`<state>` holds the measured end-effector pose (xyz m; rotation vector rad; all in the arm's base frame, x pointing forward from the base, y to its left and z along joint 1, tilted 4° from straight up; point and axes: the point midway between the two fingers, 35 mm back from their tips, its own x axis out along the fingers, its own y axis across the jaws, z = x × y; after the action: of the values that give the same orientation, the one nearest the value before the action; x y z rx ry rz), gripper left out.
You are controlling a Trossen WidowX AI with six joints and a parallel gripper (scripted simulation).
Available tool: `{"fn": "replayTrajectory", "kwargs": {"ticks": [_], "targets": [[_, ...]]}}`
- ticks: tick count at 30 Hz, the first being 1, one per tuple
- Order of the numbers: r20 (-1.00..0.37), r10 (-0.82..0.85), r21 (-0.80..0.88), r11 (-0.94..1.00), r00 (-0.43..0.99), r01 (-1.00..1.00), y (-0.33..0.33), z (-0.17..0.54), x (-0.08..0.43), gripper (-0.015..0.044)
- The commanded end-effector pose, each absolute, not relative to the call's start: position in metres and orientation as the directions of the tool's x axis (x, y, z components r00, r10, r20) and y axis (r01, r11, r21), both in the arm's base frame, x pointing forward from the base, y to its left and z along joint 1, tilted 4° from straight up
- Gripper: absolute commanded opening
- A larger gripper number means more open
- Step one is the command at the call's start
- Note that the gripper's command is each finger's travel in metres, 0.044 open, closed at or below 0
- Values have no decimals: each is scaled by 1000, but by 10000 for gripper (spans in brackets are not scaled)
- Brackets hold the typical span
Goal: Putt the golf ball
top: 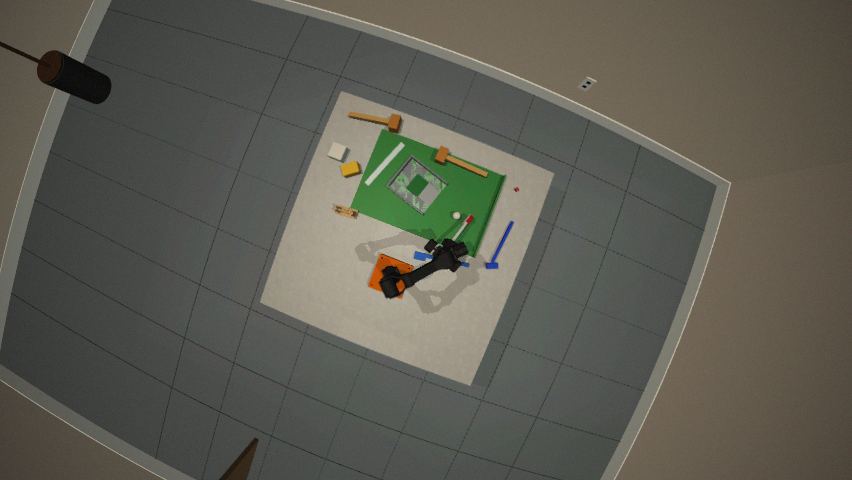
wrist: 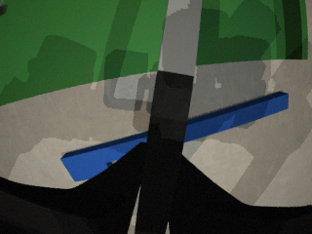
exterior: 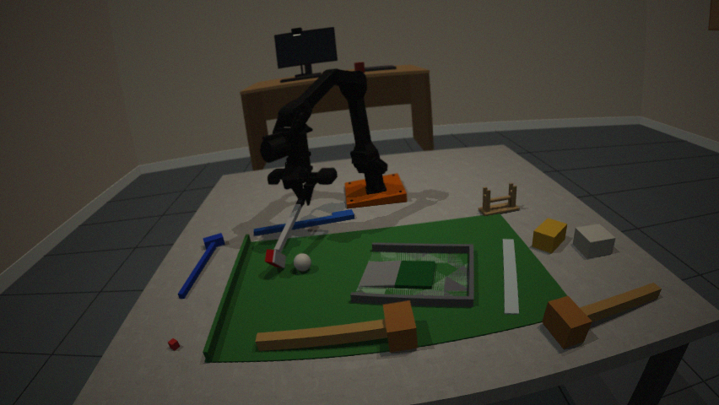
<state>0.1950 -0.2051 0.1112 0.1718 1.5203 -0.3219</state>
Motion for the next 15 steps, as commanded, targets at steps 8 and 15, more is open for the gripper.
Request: {"fn": "replayTrajectory", "kwargs": {"ticks": [8, 15], "targets": [[-995, -102, -90, 946, 21, 311, -216, 112, 192, 0], [-994, -103, -92, 947, 21, 309, -234, 111, 186, 0]]}}
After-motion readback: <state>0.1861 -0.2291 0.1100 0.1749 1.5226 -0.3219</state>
